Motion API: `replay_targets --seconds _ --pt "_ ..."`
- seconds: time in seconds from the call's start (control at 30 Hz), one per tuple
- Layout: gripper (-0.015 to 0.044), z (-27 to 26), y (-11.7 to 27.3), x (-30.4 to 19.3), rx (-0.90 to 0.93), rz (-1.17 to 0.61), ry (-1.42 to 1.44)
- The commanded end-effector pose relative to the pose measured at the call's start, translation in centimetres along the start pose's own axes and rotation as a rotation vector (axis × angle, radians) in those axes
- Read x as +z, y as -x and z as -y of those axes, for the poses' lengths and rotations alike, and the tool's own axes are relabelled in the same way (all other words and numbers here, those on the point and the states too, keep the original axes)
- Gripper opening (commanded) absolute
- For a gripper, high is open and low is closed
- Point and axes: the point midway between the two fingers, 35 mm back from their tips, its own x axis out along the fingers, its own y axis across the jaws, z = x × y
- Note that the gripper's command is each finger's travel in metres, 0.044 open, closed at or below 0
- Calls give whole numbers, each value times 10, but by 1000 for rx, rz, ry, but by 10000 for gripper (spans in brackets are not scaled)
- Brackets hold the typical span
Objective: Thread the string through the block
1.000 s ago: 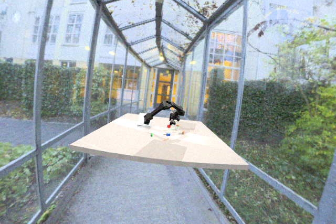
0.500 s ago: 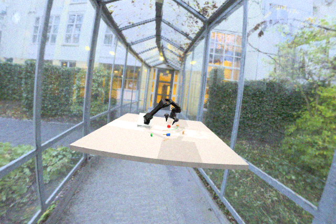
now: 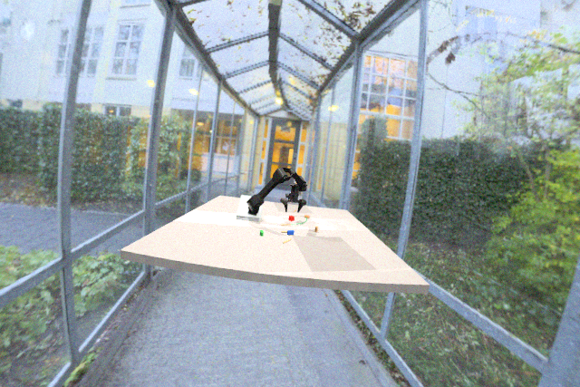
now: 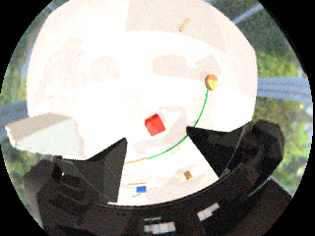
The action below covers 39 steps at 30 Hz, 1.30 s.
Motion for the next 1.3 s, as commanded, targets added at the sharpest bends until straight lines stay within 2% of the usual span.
replay_targets --seconds 0.0,0.3,0.57,0.9,1.2,1.27 --pt "440 0 -1 0 -9 -14 43" --pt "440 0 0 0 -6 -11 38" --pt "238 0 0 0 -6 -11 38" --pt "238 0 0 0 -6 -11 38" --pt "2 0 0 0 -6 -11 38" --pt "0 0 0 0 -6 -11 38"
